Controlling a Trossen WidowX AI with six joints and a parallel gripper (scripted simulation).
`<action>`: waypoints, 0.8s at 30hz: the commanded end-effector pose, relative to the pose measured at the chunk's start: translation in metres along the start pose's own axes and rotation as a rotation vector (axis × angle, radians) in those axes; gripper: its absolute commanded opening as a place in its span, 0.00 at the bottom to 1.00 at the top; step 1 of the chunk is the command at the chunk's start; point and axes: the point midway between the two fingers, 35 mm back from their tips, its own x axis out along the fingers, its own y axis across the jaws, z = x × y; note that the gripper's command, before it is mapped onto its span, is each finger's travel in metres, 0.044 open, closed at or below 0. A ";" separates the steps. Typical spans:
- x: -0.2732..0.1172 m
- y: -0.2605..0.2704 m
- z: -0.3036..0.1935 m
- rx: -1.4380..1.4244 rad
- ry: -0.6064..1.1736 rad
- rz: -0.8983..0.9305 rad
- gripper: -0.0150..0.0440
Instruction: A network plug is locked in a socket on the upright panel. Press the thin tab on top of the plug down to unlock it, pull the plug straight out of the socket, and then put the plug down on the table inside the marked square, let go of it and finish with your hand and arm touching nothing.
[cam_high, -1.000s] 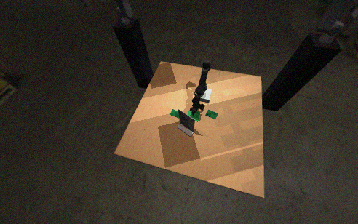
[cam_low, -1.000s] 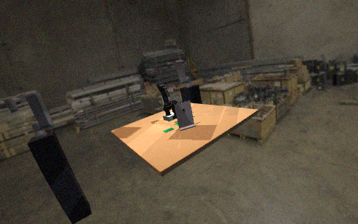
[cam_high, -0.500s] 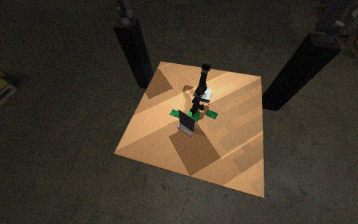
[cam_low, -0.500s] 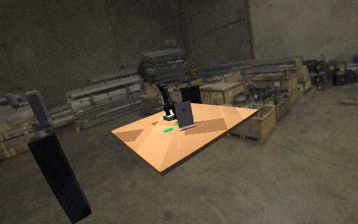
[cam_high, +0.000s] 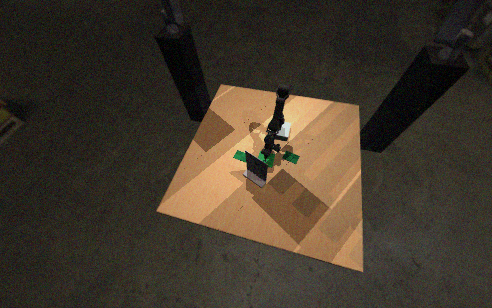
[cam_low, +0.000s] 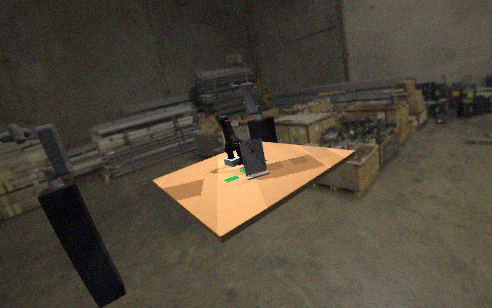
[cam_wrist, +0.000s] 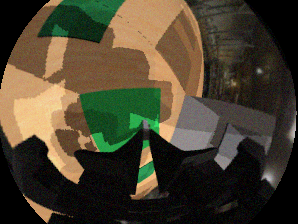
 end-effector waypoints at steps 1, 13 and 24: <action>0.000 0.000 0.000 0.000 0.000 0.001 0.30; -0.001 0.000 0.000 0.000 0.000 0.001 0.52; -0.009 0.000 0.000 0.000 0.000 0.002 0.52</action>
